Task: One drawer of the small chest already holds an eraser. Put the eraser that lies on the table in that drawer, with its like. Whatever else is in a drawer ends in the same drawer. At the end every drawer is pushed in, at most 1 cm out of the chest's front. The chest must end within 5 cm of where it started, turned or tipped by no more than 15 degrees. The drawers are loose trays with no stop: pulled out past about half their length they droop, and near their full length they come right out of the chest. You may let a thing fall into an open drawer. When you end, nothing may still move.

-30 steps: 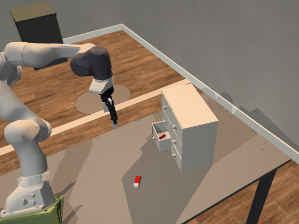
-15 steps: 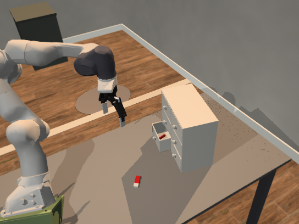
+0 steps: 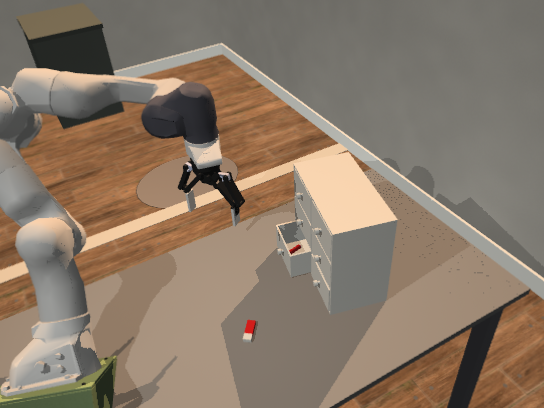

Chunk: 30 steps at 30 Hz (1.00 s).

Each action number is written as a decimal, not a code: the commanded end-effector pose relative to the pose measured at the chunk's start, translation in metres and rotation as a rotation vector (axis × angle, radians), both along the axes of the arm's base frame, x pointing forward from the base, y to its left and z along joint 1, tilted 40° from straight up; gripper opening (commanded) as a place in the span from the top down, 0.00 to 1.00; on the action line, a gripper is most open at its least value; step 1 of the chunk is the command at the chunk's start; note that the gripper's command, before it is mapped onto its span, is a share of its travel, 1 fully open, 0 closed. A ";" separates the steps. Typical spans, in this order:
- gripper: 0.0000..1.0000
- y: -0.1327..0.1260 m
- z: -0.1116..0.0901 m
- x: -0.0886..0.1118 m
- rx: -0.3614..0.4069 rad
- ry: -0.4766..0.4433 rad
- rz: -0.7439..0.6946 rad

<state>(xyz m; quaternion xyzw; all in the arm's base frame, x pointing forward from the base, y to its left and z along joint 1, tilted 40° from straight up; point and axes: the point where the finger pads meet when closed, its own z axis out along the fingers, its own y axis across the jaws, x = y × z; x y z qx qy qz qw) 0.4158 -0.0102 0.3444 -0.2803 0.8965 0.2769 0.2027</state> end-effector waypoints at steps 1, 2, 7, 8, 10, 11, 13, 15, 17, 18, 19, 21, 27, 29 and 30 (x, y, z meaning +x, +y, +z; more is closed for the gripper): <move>0.00 -0.004 0.000 0.005 -0.042 -0.147 0.169; 0.00 -0.004 0.000 0.005 -0.042 -0.147 0.169; 0.00 -0.005 0.000 0.011 -0.071 -0.230 0.274; 0.00 -0.005 0.000 0.011 -0.071 -0.230 0.274; 0.00 -0.005 0.000 0.011 -0.071 -0.230 0.274; 0.00 -0.005 0.000 0.011 -0.071 -0.230 0.274; 0.00 -0.007 0.000 0.018 -0.101 -0.316 0.381; 0.00 -0.007 0.000 0.018 -0.101 -0.316 0.381; 0.00 -0.007 0.000 0.018 -0.101 -0.316 0.381; 0.00 -0.007 0.000 0.018 -0.101 -0.316 0.381; 0.00 -0.007 0.000 0.018 -0.101 -0.316 0.381; 0.00 -0.008 0.000 0.024 -0.131 -0.403 0.490; 0.00 -0.008 0.000 0.024 -0.131 -0.403 0.490; 0.00 -0.008 0.000 0.024 -0.131 -0.403 0.490; 0.00 -0.008 0.000 0.024 -0.131 -0.403 0.490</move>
